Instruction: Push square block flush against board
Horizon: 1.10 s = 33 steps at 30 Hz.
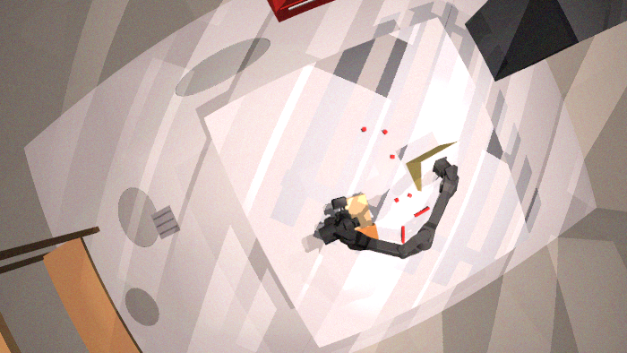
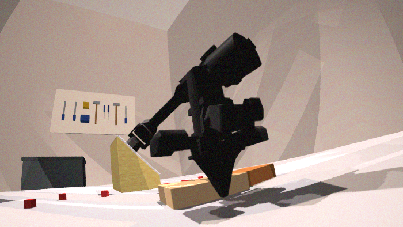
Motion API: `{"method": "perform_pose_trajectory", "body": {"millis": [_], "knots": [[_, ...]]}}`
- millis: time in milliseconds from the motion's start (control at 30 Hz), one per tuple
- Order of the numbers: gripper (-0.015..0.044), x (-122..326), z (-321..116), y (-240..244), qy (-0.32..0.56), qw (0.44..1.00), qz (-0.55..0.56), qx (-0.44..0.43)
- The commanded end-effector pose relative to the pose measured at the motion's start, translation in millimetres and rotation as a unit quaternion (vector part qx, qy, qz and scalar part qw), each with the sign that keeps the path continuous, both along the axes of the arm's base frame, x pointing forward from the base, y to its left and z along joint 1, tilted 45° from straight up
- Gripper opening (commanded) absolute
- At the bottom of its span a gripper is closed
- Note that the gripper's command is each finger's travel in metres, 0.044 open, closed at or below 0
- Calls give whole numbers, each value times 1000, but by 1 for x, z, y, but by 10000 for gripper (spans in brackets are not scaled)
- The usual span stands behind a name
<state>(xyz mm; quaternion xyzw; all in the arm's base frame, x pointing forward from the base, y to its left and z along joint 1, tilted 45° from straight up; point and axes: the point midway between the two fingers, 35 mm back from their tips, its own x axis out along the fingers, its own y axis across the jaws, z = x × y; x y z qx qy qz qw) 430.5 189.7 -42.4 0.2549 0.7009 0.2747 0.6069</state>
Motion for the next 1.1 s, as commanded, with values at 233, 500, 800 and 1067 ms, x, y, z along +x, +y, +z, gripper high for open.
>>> {"method": "perform_pose_trajectory", "body": {"millis": [233, 500, 800, 1067], "knots": [[0, -16, 1, -1, 4, 1000, -1, 2], [0, -26, 2, -2, 4, 1000, -1, 1], [0, -30, 3, -2, 5, 1000, -1, 1], [0, -18, 2, 0, 4, 1000, -1, 2]]}}
